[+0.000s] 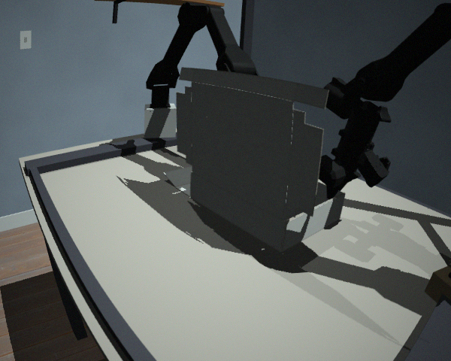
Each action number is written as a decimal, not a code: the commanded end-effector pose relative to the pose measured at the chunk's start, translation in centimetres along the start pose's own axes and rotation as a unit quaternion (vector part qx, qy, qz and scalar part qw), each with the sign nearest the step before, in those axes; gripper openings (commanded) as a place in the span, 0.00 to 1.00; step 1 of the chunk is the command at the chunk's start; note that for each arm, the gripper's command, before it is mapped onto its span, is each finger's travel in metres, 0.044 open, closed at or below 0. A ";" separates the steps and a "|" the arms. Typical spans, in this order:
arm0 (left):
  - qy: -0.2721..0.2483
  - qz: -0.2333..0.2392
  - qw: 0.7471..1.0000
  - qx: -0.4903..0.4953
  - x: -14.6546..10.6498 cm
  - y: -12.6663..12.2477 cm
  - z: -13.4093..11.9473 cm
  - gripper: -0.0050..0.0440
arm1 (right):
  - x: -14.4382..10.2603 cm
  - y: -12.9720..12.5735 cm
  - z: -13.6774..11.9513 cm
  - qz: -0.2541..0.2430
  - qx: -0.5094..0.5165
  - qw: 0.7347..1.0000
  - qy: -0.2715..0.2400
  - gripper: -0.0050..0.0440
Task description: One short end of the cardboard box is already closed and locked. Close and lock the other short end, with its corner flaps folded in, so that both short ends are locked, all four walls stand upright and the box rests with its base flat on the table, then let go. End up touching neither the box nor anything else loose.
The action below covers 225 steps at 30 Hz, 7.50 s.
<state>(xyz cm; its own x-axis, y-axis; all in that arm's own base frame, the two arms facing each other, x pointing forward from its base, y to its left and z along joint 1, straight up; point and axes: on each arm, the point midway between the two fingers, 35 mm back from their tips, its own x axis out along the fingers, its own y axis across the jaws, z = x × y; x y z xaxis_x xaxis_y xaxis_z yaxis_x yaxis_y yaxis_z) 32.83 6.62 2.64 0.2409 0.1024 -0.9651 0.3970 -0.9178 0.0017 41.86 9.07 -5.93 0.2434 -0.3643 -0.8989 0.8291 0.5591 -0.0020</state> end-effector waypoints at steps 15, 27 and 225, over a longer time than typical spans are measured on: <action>0.009 0.004 1.000 0.001 -0.5 0.1 -0.5 0.11 | -3.5 1.0 0.8 0.005 0.034 0.999 0.003 0.41; 0.009 0.004 1.000 0.001 -0.5 0.1 -0.5 0.11 | -5.1 1.0 0.8 -0.002 0.049 0.999 0.006 0.41; 0.009 0.005 1.000 0.001 -0.5 0.2 -0.4 0.11 | -6.3 -8.6 -7.6 0.205 -0.950 0.109 -0.209 0.10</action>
<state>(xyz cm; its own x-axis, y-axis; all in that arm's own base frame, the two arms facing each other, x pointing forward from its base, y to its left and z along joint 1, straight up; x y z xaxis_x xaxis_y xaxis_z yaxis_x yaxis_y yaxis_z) 32.77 6.56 2.62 0.2391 0.0993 -0.9659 0.3962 -0.9181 0.0038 27.47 11.34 -5.45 0.3395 0.1777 -0.9237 -0.8232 -0.4189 -0.3831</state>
